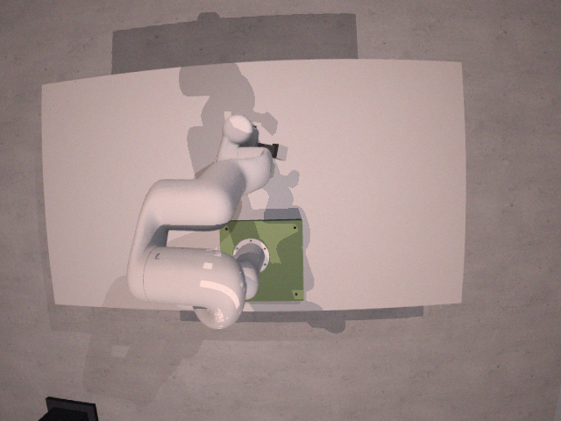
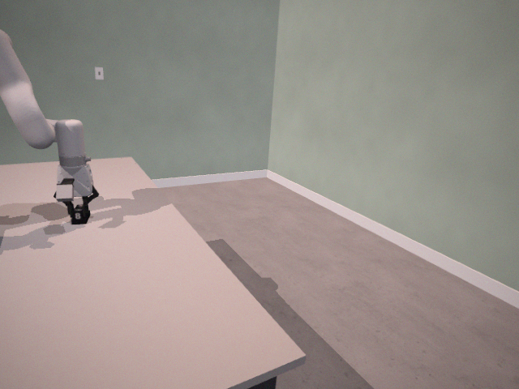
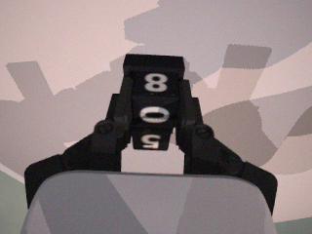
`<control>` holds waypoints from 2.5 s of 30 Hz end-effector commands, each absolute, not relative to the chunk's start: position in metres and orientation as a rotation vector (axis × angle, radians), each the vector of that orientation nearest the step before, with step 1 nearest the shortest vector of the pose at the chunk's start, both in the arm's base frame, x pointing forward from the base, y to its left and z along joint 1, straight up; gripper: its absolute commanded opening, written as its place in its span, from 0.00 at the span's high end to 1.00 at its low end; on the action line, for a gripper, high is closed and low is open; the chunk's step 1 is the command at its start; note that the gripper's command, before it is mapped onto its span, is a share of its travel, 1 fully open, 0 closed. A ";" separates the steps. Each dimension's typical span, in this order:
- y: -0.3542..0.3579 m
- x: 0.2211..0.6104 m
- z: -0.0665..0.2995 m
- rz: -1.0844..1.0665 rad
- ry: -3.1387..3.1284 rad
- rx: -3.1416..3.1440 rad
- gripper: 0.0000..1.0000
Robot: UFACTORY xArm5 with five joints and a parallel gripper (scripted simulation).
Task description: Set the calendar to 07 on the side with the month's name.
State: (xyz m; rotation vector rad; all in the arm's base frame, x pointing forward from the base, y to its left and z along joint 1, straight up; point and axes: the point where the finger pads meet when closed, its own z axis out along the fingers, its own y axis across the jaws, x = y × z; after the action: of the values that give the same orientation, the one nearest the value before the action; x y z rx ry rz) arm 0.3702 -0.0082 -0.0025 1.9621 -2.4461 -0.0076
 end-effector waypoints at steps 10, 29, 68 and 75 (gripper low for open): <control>-0.008 0.371 -0.002 -0.004 -2.448 1.964 0.71; -0.008 0.371 -0.002 -0.004 -2.448 1.964 0.71; -0.008 0.371 -0.002 -0.004 -2.448 1.964 0.71; -0.008 0.371 -0.002 -0.004 -2.448 1.964 0.63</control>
State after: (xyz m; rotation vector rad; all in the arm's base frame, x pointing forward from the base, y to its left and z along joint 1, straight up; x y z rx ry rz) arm 0.3702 -0.0082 -0.0024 1.9621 -2.4461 -0.0075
